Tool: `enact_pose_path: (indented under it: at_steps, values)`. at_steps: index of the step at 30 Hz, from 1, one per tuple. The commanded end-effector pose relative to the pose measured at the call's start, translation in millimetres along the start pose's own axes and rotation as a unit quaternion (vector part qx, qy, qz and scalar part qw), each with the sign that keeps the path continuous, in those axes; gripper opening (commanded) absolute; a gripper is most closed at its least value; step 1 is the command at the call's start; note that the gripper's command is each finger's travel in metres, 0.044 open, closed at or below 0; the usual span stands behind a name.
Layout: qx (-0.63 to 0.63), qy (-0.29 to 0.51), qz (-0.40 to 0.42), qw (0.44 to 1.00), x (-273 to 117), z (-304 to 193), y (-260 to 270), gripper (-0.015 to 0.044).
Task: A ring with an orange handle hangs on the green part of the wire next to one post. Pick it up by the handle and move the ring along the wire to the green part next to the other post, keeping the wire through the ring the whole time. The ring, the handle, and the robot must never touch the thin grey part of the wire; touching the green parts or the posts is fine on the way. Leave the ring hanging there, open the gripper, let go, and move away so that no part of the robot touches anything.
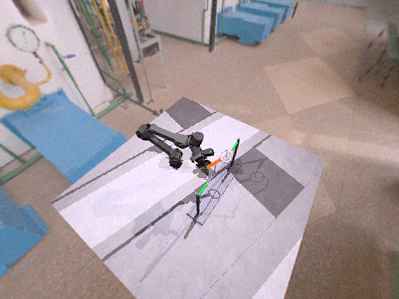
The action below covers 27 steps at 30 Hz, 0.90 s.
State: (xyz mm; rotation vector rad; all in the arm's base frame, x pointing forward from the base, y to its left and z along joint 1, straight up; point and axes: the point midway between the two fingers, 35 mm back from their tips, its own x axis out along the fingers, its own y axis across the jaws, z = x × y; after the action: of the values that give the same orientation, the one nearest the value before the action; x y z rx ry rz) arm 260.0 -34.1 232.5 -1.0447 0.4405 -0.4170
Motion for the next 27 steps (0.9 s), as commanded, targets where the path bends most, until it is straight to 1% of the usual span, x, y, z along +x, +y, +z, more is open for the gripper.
enact_pose_path:
  at_steps: [1,9,19,27]
  values:
    - [0.035,0.002,0.024,0.999,-1,0,15,-0.0150]
    - [0.099,-0.025,0.058,0.993,4,3,38,-0.0150]
    - [0.166,-0.021,0.096,0.981,-2,10,61,-0.0150]
    - [0.243,-0.011,0.141,0.960,-12,21,86,-0.0150]
